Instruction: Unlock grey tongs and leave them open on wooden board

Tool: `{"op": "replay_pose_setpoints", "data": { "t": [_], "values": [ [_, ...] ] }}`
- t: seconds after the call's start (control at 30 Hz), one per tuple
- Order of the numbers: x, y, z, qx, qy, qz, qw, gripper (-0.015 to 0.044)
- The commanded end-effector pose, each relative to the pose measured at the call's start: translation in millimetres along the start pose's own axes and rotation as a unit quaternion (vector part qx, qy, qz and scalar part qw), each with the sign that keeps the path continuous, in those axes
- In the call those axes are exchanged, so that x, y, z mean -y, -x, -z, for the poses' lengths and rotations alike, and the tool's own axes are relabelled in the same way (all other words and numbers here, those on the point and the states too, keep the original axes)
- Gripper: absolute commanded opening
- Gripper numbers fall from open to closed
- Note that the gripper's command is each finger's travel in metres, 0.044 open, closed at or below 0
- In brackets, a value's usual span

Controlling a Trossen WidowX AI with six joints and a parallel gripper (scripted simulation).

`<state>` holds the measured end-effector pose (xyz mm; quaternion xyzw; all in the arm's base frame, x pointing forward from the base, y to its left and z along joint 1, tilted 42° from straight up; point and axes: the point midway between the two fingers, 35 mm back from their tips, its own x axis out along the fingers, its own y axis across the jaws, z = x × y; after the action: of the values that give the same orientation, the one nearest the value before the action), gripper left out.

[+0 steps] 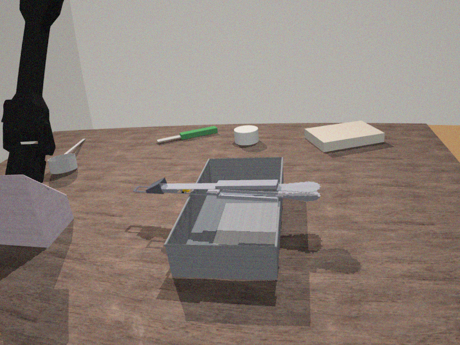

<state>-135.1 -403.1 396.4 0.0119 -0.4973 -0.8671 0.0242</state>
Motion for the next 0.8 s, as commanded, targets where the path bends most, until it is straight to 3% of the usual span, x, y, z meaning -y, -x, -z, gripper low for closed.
{"op": "replay_pose_setpoints", "data": {
  "t": [0.0, 0.17, 0.4, 0.77],
  "values": [
    [-0.2, 0.8, 0.7, -0.002, 0.002, -0.001, 1.000, 0.0374],
    [-5.7, 17.5, 16.7, -0.047, 0.035, -0.037, 0.998, 0.0260],
    [-10.5, 55.9, 44.0, -0.122, 0.092, -0.095, 0.984, 0.0260],
    [14.8, 206.8, 108.9, -0.327, 0.277, -0.272, 0.862, 0.0260]
  ]
}}
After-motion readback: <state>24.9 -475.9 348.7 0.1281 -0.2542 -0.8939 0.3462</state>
